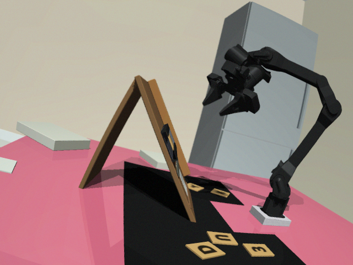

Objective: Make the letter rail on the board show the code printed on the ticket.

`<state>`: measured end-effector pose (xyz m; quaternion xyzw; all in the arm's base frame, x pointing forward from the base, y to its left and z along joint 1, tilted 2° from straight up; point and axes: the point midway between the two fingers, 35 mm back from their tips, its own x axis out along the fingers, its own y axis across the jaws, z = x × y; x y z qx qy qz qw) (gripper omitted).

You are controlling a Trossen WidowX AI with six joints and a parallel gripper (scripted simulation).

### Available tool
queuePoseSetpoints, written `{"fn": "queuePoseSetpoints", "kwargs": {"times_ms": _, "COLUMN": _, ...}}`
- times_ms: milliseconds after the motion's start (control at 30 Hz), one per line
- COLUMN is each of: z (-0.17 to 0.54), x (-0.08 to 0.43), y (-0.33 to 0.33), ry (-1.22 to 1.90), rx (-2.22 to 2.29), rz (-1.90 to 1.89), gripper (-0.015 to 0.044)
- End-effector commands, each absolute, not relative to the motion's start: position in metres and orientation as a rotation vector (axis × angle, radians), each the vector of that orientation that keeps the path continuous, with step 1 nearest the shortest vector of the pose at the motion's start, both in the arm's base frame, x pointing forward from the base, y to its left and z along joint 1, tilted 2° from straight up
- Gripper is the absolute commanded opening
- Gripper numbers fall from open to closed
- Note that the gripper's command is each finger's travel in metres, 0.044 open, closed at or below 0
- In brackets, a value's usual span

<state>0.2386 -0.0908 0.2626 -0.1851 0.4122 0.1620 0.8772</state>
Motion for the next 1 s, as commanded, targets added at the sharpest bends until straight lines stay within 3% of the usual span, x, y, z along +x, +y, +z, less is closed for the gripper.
{"fn": "queuePoseSetpoints", "kwargs": {"times_ms": 0, "z": 0.209, "x": 0.241, "y": -0.142, "ry": 1.09, "rx": 0.247, "rz": -0.087, "gripper": 0.034}}
{"fn": "queuePoseSetpoints", "kwargs": {"times_ms": 533, "z": 0.146, "x": 0.224, "y": -0.194, "ry": 1.153, "rx": 0.944, "rz": -0.734, "gripper": 0.034}}
{"fn": "queuePoseSetpoints", "kwargs": {"times_ms": 967, "z": 0.092, "x": 0.198, "y": -0.227, "ry": 0.982, "rx": 1.461, "rz": -1.383, "gripper": 0.034}}
